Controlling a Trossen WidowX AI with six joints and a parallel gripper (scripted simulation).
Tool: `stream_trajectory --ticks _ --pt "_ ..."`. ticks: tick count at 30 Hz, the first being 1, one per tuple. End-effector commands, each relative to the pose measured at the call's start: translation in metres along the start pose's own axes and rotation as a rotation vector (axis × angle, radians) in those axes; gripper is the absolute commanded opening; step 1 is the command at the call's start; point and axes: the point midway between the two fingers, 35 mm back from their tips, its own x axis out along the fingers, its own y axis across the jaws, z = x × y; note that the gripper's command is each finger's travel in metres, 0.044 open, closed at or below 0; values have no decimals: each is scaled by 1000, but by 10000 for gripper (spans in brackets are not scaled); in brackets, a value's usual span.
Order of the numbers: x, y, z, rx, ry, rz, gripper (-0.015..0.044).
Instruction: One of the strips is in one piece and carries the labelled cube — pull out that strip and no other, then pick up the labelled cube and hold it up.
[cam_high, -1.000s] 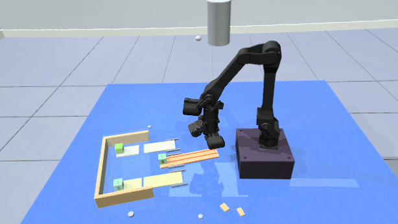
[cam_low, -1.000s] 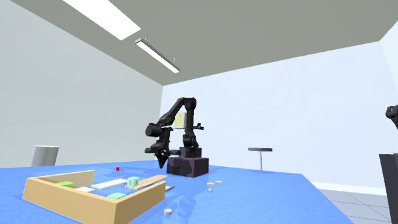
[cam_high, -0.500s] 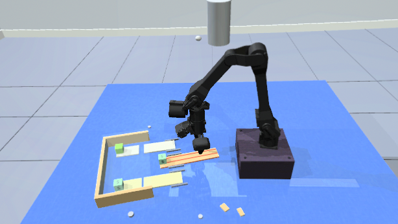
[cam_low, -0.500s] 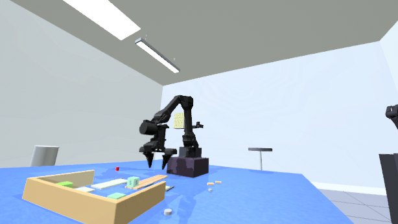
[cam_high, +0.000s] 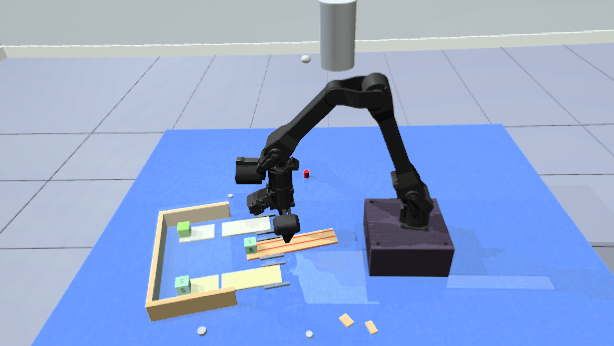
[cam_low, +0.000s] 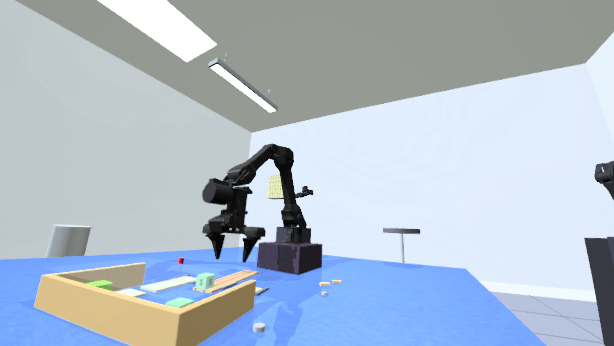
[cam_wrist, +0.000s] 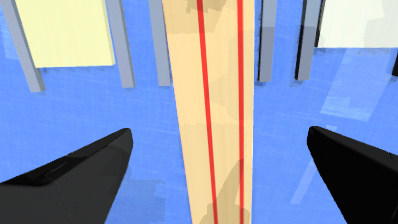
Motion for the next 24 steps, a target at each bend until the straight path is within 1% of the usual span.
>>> stream_trajectory --ticks 1,22,24 --pt "-2 1 15 2 -1 -2 440" --pt "-13 2 95 2 -9 -1 440" --pt "-12 2 95 2 -9 -1 387"
